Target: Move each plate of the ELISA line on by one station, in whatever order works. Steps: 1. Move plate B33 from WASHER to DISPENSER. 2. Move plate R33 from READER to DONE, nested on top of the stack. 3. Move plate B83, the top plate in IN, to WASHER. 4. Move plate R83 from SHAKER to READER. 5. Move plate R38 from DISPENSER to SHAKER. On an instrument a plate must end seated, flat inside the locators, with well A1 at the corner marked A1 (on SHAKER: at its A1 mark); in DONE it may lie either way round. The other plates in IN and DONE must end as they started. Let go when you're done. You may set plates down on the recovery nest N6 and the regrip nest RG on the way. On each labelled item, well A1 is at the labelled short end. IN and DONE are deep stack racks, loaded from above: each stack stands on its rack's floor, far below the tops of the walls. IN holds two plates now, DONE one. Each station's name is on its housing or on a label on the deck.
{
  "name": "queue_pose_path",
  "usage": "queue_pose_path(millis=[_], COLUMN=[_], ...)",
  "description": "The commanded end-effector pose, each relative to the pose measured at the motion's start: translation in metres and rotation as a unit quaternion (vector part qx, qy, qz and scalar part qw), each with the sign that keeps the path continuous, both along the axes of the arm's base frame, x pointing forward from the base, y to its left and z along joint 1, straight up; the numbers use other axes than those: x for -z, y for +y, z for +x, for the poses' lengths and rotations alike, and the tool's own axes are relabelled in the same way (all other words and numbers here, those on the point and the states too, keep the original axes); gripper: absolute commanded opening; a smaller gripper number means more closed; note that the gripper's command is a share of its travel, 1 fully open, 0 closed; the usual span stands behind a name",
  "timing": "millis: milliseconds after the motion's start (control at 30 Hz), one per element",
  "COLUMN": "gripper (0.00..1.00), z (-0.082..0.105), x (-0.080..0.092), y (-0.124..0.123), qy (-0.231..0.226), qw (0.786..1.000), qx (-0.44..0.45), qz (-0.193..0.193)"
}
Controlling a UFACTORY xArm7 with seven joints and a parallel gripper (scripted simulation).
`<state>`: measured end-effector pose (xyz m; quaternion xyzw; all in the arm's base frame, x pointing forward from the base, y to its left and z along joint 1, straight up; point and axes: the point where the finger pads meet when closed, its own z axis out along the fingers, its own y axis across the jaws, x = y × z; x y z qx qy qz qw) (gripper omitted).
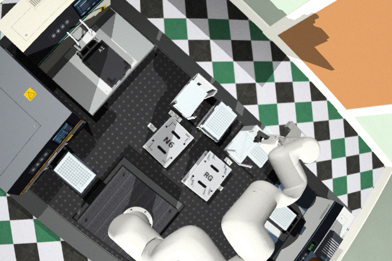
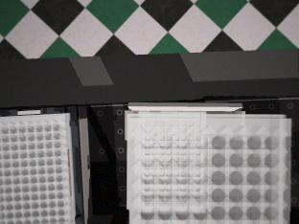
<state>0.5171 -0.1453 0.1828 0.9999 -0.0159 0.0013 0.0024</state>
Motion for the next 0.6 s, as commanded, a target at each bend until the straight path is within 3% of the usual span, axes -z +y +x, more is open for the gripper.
queue_pose_path(millis=[0, 100, 567], gripper=[0.0, 0.0, 0.0], z=[0.001, 0.001, -0.036], x=[-0.002, -0.002, -0.002], y=[0.0, 0.0, 0.014], qy=[-0.003, -0.003, -0.003], qw=[1.0, 1.0, 0.998], qx=[0.0, 0.0, 0.063], qz=[-0.001, -0.001, 0.0])
